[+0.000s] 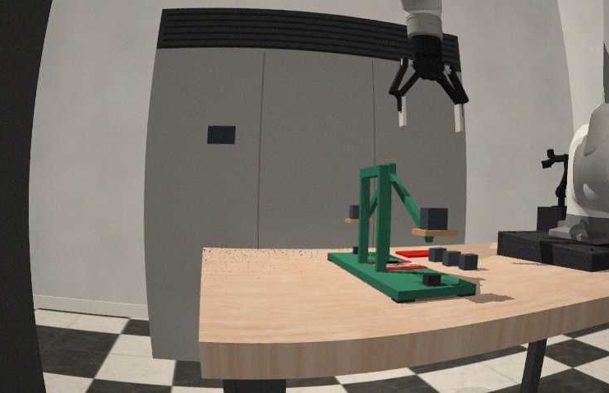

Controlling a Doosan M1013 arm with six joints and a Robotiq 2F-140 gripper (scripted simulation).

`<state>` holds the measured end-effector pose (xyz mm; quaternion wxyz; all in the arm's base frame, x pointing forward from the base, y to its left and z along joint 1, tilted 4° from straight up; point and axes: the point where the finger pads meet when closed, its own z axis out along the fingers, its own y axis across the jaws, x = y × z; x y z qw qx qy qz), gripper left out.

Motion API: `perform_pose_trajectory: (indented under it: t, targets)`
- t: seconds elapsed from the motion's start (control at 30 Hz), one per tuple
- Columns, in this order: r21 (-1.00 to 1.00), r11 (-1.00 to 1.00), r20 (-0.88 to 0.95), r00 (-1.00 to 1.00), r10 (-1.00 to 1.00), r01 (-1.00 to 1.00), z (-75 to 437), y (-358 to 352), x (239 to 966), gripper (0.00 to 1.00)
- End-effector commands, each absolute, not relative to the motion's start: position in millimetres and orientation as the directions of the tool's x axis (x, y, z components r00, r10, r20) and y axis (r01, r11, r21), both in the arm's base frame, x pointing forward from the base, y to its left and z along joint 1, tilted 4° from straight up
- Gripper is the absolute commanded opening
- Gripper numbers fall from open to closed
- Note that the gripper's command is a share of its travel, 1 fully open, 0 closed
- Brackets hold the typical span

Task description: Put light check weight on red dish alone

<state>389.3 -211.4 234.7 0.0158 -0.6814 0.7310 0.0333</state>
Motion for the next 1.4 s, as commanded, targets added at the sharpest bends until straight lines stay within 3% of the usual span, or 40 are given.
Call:
perform_pose_trajectory:
  t: [0.0,0.97,1.37]
  targets:
    - [0.026,0.069,-0.061,-0.07,-0.996,-0.997,235.7,-217.0,389.3,1.0]
    - [0.026,0.069,-0.061,-0.07,-0.996,-0.997,235.3,-217.2,390.4,1.0]
    - [0.025,0.067,-0.061,-0.069,-0.996,-0.997,156.7,-225.3,538.8,1.0]
